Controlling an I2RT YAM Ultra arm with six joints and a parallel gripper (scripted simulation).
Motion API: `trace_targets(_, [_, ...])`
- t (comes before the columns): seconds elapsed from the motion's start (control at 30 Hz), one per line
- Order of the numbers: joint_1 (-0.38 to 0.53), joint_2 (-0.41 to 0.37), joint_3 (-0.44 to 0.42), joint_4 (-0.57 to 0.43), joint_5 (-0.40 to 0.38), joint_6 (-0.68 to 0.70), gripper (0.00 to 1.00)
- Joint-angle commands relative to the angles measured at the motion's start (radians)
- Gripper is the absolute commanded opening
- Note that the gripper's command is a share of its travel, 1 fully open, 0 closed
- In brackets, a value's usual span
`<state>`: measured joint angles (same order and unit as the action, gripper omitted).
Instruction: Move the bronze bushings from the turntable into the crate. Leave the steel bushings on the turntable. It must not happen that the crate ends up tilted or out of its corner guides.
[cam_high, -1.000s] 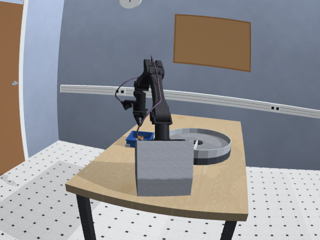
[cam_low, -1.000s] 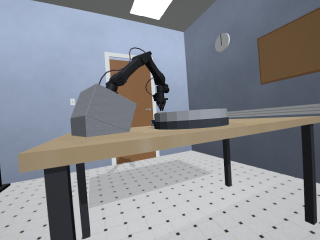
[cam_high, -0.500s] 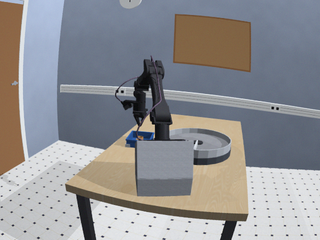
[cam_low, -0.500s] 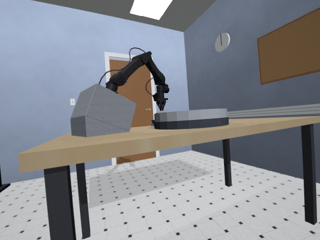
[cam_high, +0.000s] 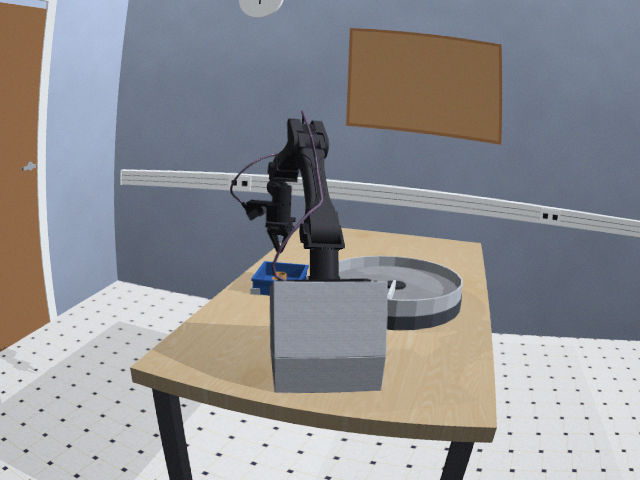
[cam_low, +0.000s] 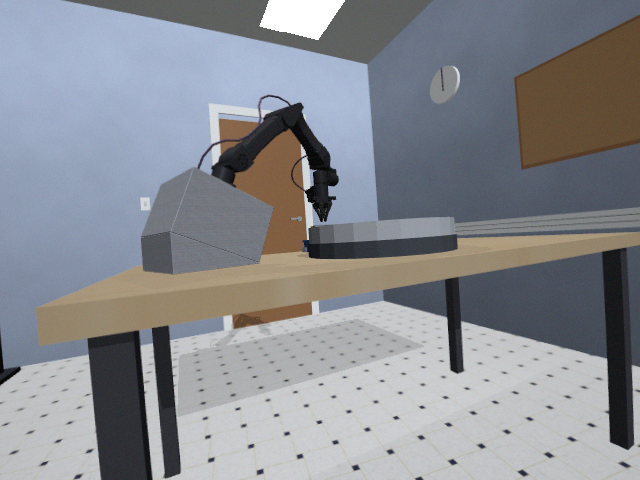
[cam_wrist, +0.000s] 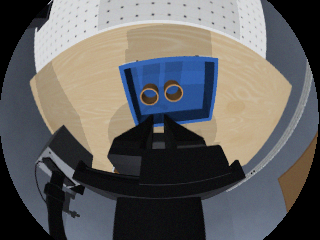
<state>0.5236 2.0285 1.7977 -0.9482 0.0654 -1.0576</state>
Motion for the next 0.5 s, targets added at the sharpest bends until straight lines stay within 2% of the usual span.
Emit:
trace_targets(0.0, [0.014,0.013,0.026,-0.020,0.003,0.006,0.16])
trace_targets(0.3, [0.014,0.012,0.017,-0.020,0.003,0.010,0.15])
trace_targets(0.47, [0.001,-0.029,-0.027,-0.014,-0.002,0.024,0.15])
